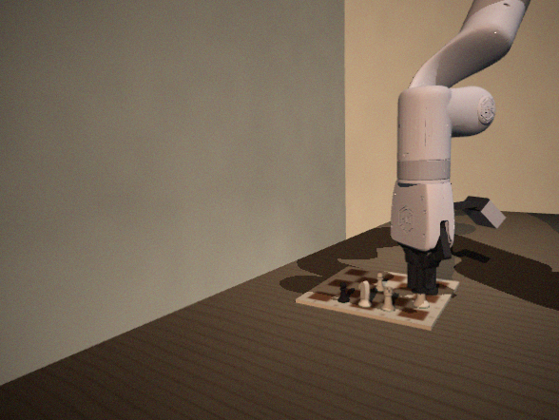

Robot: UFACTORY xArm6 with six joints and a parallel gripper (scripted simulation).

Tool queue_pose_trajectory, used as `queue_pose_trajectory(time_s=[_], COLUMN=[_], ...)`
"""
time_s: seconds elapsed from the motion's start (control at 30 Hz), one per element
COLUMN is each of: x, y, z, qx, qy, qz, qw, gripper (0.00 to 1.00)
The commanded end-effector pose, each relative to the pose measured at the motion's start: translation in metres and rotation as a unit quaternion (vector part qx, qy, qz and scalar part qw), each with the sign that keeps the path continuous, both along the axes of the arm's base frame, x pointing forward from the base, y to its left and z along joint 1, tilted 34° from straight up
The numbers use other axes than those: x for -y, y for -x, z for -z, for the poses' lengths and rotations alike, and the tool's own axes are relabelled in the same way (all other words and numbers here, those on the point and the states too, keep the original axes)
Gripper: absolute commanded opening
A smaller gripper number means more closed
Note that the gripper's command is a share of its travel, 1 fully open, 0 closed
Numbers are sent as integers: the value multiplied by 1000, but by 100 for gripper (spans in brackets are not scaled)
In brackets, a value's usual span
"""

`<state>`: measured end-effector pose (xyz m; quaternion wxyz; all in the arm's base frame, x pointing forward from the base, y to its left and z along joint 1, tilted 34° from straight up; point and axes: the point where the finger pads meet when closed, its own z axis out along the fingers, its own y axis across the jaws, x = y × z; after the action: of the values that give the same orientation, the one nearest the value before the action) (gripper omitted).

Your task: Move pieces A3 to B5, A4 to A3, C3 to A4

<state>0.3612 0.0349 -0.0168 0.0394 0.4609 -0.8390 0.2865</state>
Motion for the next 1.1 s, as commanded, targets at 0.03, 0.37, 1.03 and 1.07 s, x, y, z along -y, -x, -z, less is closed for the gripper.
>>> queue_pose_trajectory(time_s=[0.03,0.37,1.03,1.07], x=[-1,-1,-20,-24], y=[-1,-1,7,8], z=[-1,-1,-32,-38], qx=[1,1,1,1], qy=[-1,-1,-1,-1], qz=[-1,-1,-1,-1], qw=[1000,1000,1000,1000], gripper=[0,0,0,0])
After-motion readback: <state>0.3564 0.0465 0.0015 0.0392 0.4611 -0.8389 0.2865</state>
